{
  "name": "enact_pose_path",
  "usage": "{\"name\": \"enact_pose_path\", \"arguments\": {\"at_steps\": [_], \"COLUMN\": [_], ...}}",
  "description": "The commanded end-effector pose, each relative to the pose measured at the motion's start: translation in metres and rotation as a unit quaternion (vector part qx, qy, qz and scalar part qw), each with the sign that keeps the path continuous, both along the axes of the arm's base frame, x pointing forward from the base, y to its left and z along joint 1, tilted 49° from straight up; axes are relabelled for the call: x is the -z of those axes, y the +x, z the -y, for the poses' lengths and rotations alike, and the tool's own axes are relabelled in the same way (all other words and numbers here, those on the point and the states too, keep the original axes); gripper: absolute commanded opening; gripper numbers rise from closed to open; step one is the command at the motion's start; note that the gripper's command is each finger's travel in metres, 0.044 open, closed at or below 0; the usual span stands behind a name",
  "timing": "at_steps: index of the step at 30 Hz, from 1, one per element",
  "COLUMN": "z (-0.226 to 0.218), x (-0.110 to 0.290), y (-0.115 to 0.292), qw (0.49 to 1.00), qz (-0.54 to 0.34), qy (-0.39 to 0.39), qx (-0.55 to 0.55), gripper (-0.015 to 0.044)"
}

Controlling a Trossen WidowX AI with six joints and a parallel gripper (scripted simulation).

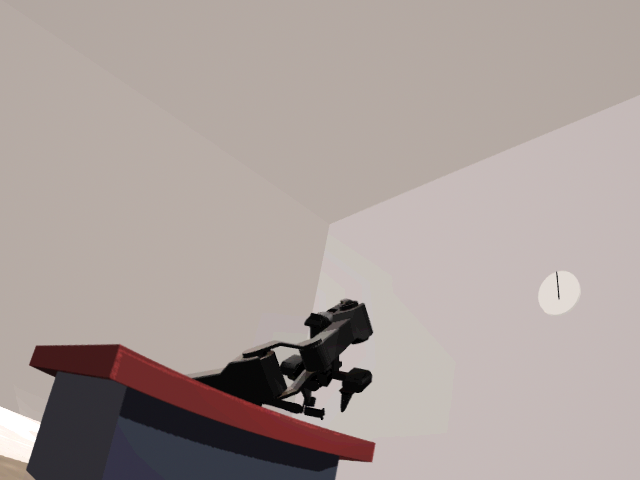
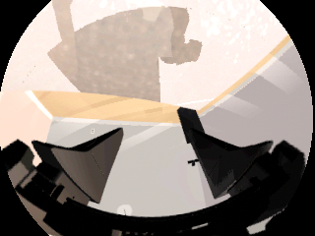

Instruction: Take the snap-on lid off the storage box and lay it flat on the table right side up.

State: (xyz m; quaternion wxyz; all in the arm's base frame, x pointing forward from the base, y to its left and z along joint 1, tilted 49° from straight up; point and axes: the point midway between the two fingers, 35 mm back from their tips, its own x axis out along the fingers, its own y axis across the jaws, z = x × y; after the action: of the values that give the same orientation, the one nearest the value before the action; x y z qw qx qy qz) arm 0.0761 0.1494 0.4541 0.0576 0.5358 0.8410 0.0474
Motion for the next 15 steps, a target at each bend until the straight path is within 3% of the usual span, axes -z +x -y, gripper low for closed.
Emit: {"name": "enact_pose_path", "arguments": {"at_steps": [1,6,15], "z": [0.000,0.012,0.075], "x": [0.000,-0.001,0.013], "y": [-0.003,-0.075,-0.183], "qw": [1.000,0.985,0.892], "qz": [0.004,0.097,0.242], "qy": [0.001,0.031,0.115], "qx": [-0.005,-0.138,-0.364], "gripper": [0.0374,0.0242,0.0235]}}
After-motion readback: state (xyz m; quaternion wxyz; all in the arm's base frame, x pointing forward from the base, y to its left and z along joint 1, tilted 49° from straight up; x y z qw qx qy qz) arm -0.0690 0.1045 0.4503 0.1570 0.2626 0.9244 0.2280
